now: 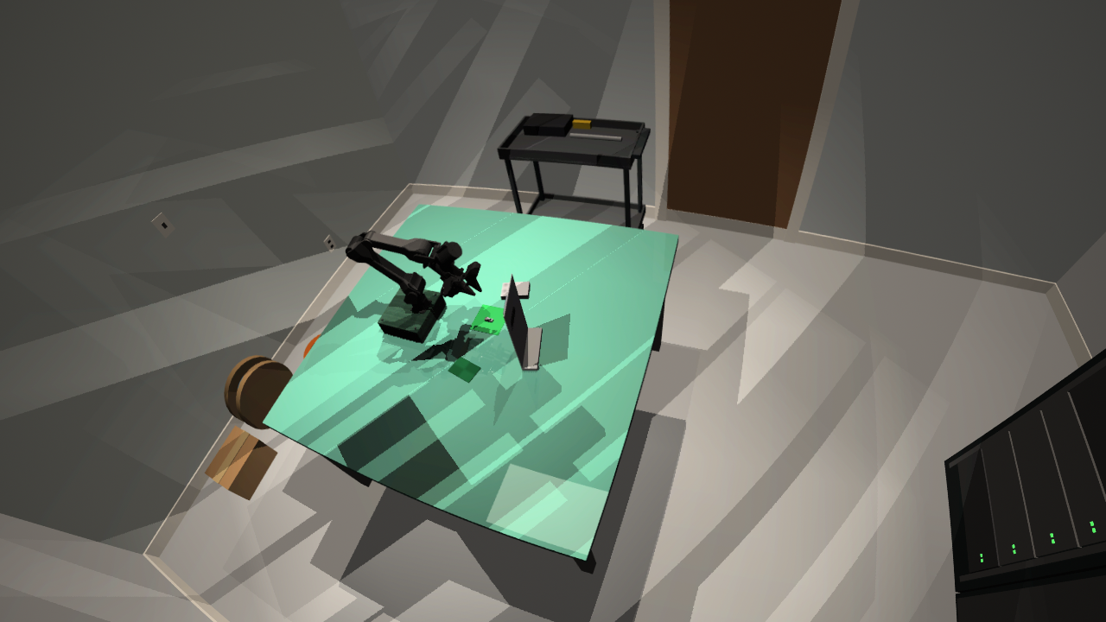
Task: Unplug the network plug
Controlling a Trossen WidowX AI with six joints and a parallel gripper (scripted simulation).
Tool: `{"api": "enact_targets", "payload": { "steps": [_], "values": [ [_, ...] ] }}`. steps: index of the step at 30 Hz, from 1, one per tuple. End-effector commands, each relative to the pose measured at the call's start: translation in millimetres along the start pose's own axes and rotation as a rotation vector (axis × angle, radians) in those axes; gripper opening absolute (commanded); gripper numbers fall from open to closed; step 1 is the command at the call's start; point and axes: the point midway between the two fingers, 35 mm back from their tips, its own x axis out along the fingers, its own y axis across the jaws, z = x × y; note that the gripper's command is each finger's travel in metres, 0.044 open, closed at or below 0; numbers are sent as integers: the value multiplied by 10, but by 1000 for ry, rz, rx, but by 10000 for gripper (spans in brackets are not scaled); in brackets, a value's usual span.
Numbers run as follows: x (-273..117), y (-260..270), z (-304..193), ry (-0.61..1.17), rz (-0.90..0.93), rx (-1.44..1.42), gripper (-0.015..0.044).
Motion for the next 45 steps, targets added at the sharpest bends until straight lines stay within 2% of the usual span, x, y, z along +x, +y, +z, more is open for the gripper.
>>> {"api": "enact_targets", "payload": {
  "steps": [1, 25, 36, 45],
  "values": [
    [-102, 79, 2, -1, 0, -3, 156],
    [-705, 415, 6, -3, -2, 15, 156],
    [-705, 415, 6, -3, -2, 15, 440],
    [-705, 415, 6, -3, -2, 15, 440]
  ]
}}
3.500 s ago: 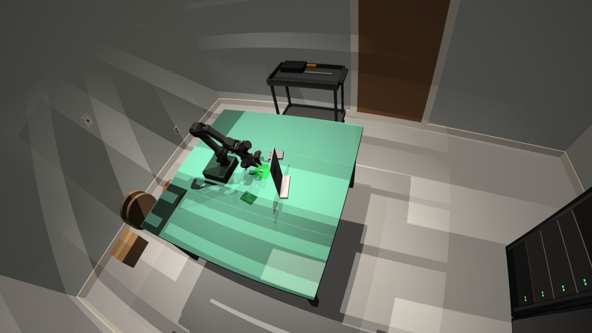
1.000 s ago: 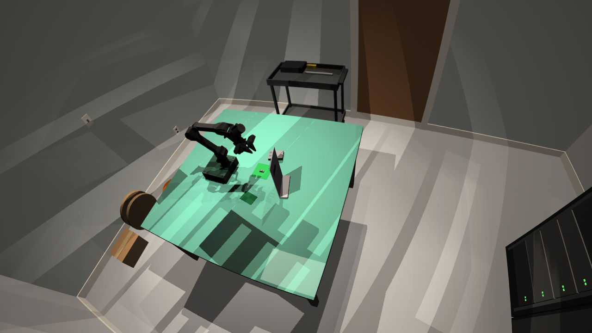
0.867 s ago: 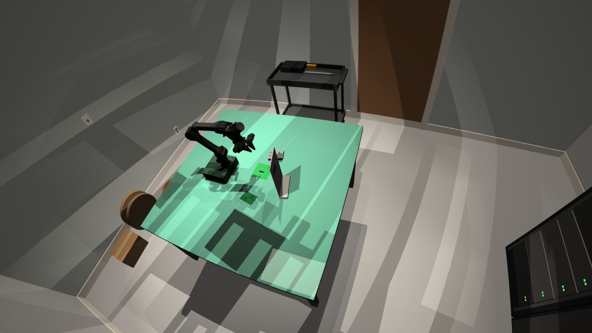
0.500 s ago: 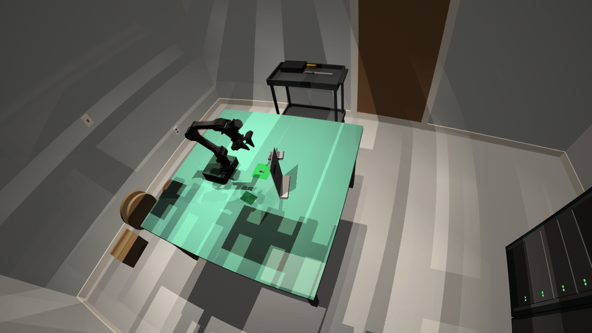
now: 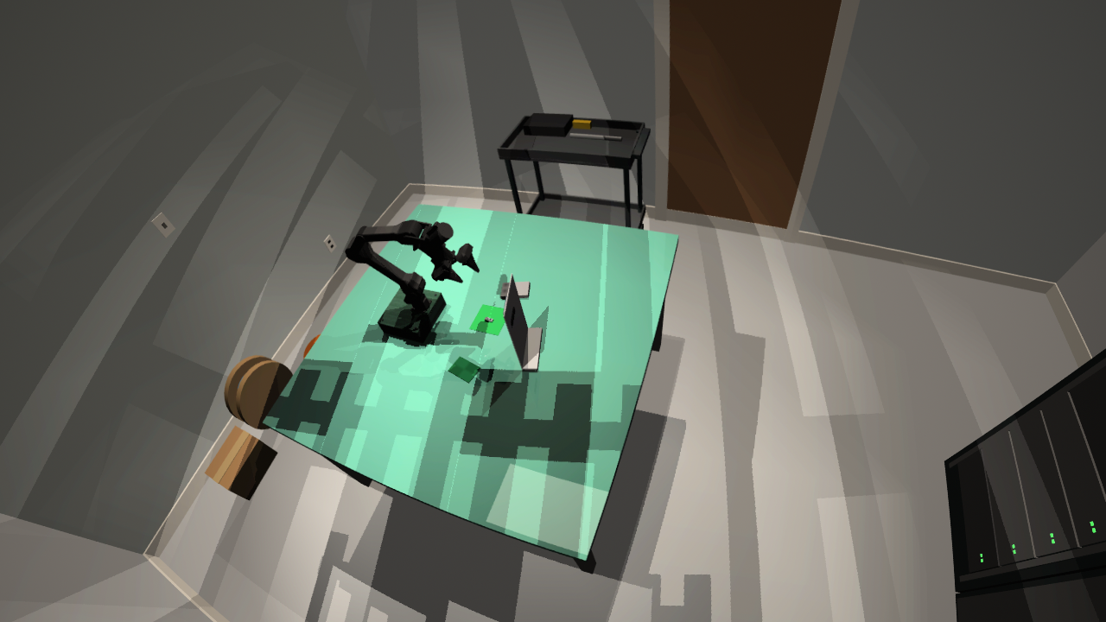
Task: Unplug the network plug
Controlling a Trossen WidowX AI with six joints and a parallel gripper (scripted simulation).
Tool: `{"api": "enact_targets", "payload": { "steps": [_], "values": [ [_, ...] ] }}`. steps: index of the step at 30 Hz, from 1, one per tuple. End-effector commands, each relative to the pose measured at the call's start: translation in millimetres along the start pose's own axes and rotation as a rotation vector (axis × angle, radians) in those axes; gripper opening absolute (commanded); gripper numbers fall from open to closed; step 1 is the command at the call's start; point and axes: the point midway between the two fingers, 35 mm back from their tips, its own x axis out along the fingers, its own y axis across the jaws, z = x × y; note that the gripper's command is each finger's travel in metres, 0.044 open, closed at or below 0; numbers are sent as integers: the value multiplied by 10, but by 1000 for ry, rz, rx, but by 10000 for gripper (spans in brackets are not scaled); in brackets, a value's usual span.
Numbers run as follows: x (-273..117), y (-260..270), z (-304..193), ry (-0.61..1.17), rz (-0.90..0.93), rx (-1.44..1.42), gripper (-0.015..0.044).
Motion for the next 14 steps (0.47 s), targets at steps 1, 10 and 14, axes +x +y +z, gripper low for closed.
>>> {"api": "enact_targets", "payload": {
  "steps": [1, 10, 14],
  "values": [
    [-3, -4, 6, -4, -2, 4, 440],
    [-3, -4, 6, -4, -2, 4, 440],
    [-3, -4, 6, -4, -2, 4, 440]
  ]
}}
